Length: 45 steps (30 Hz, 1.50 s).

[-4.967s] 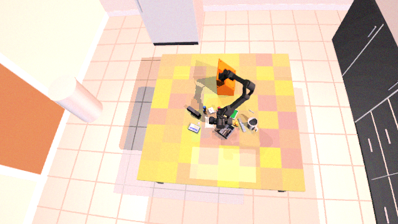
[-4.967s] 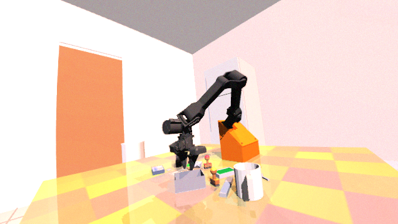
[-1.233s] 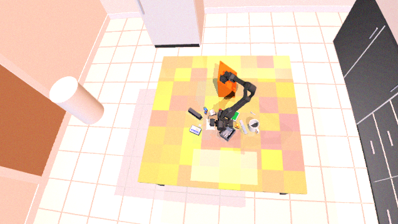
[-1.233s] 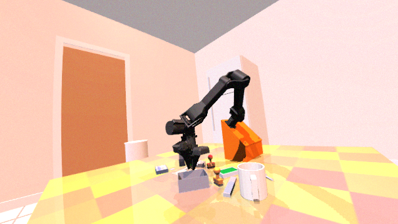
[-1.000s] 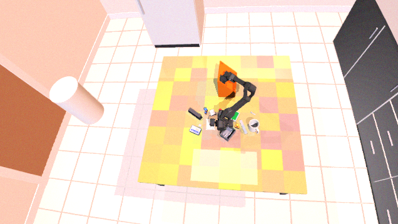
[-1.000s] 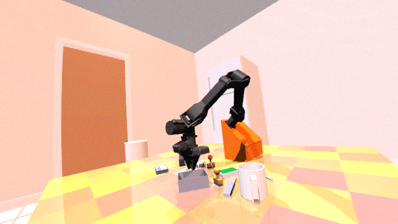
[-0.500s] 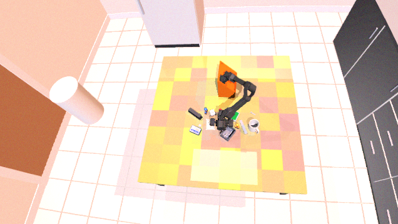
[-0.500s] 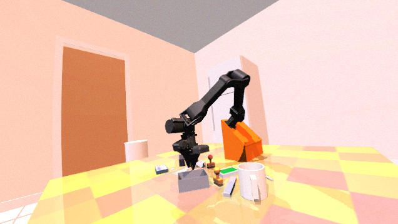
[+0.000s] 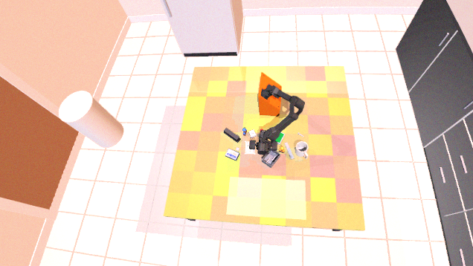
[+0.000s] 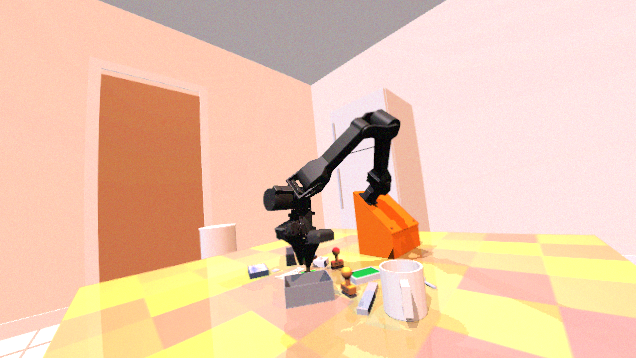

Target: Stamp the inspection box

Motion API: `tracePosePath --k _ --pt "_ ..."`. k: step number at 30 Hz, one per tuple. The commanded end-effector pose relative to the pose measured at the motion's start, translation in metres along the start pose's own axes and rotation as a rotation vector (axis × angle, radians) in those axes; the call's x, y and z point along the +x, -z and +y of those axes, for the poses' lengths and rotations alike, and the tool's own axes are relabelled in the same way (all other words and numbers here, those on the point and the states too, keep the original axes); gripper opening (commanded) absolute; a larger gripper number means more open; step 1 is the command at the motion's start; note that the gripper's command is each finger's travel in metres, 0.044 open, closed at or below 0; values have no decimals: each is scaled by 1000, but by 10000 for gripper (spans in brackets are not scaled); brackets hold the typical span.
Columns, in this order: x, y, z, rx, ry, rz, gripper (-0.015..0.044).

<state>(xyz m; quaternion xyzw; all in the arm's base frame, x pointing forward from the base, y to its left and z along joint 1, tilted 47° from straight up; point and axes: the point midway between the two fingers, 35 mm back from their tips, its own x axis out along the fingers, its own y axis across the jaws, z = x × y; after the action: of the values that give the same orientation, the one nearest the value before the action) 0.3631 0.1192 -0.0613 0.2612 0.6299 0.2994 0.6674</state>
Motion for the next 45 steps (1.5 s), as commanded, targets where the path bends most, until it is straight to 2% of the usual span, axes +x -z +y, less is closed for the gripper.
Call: tracePosePath --k 1,45 --pt "-2 0 0 -3 6 1 0" --pt "-23 -2 1 -5 30 11 0"
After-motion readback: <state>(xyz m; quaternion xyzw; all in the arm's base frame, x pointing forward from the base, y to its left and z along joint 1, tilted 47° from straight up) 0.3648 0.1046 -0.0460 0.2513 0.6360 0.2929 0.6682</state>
